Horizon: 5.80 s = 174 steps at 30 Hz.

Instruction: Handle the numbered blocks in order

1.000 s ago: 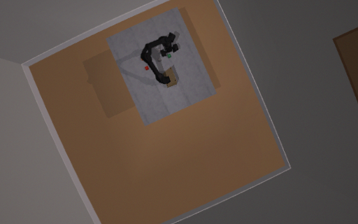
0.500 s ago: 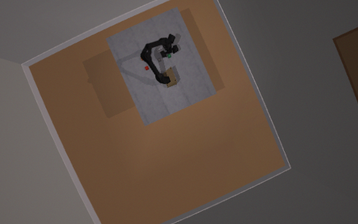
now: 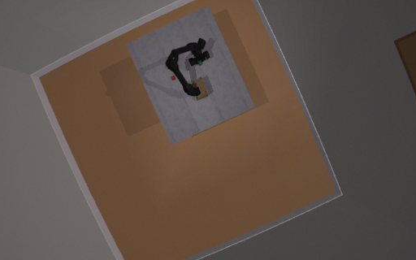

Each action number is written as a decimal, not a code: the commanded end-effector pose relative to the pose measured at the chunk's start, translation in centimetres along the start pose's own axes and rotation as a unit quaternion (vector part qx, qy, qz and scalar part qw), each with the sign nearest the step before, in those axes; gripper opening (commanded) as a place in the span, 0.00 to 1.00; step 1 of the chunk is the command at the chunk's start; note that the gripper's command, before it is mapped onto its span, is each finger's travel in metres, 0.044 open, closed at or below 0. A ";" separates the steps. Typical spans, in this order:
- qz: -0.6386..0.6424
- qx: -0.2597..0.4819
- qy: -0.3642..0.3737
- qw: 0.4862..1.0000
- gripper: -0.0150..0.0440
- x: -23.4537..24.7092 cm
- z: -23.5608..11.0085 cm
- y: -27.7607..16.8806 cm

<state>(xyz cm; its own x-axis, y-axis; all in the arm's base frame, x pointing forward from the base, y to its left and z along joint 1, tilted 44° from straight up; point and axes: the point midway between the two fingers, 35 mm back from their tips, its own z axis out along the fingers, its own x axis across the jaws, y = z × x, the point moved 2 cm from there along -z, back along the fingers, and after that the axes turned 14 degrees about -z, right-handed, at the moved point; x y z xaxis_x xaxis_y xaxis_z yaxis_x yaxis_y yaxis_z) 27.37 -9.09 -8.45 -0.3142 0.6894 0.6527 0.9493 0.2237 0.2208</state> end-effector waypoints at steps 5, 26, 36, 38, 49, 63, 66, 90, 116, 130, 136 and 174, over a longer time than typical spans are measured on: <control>0.003 -0.002 0.001 1.000 0.46 0.0 0.0 0.0; 0.010 -0.002 0.000 1.000 0.46 0.0 -0.4 -0.2; 0.004 -0.002 0.001 1.000 0.46 0.0 -1.3 0.0; 0.003 -0.002 0.001 1.000 0.46 0.0 -1.5 0.0; 0.003 -0.002 0.001 1.000 0.46 0.0 -1.5 0.0; 0.003 -0.002 0.001 1.000 0.46 0.0 0.0 0.0; 0.003 -0.002 0.001 1.000 0.46 0.0 0.0 0.0; 0.003 -0.001 0.000 1.000 0.93 0.0 -3.6 0.0; 0.004 0.000 -0.001 1.000 0.46 0.2 -11.7 0.2; 0.006 -0.001 0.001 1.000 0.46 20.6 -11.8 9.9; 0.004 -0.002 0.005 1.000 0.46 21.7 -11.8 10.1; 0.003 -0.003 0.006 1.000 0.93 21.9 -0.2 10.1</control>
<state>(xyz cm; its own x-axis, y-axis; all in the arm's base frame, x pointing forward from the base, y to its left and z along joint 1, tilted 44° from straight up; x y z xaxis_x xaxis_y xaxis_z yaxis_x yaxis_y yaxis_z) 30.28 7.77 8.72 -0.3180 0.6843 0.6563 0.9480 0.2204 0.2295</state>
